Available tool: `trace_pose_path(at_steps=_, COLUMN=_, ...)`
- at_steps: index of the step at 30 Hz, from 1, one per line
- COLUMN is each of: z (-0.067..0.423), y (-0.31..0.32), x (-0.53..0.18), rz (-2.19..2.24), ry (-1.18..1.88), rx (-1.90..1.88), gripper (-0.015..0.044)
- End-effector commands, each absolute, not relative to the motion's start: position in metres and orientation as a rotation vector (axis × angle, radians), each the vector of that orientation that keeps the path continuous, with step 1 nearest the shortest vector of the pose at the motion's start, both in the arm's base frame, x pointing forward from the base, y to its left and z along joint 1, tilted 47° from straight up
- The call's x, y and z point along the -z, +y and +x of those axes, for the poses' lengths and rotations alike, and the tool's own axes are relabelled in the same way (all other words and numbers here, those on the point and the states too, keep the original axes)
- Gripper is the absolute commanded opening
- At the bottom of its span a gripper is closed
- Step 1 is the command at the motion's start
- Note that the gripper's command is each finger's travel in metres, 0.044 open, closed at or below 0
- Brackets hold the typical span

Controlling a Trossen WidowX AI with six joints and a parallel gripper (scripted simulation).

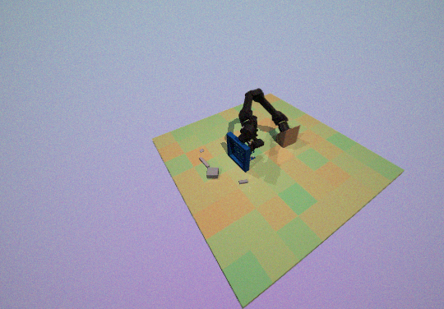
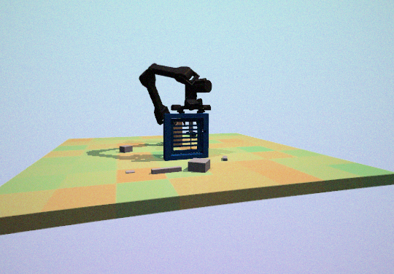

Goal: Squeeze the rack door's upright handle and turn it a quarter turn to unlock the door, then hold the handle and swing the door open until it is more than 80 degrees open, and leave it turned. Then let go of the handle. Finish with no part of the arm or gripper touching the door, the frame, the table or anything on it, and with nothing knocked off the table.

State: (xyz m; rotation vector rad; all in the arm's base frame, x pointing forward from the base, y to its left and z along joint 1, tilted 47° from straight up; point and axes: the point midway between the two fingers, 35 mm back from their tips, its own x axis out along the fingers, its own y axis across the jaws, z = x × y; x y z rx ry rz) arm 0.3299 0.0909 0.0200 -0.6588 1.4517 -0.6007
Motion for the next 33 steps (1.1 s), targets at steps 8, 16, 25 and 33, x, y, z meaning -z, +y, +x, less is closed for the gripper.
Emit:
trace_pose_path(at_steps=8, z=0.3305, y=0.0911, x=-0.0203, rz=-0.239, ry=1.214, rx=0.940, gripper=0.0292)
trace_pose_path(at_steps=16, z=0.3305, y=0.0911, x=-0.0203, rz=0.077, ry=1.002, rx=1.158, gripper=0.0292)
trace_pose_path(at_steps=25, z=0.3305, y=0.0911, x=-0.0202, rz=0.431, ry=0.728, rx=1.364, gripper=0.0292)
trace_pose_path(at_steps=33, z=0.3305, y=0.0910, x=-0.0203, rz=0.645, ry=0.544, rx=1.469, gripper=0.0292)
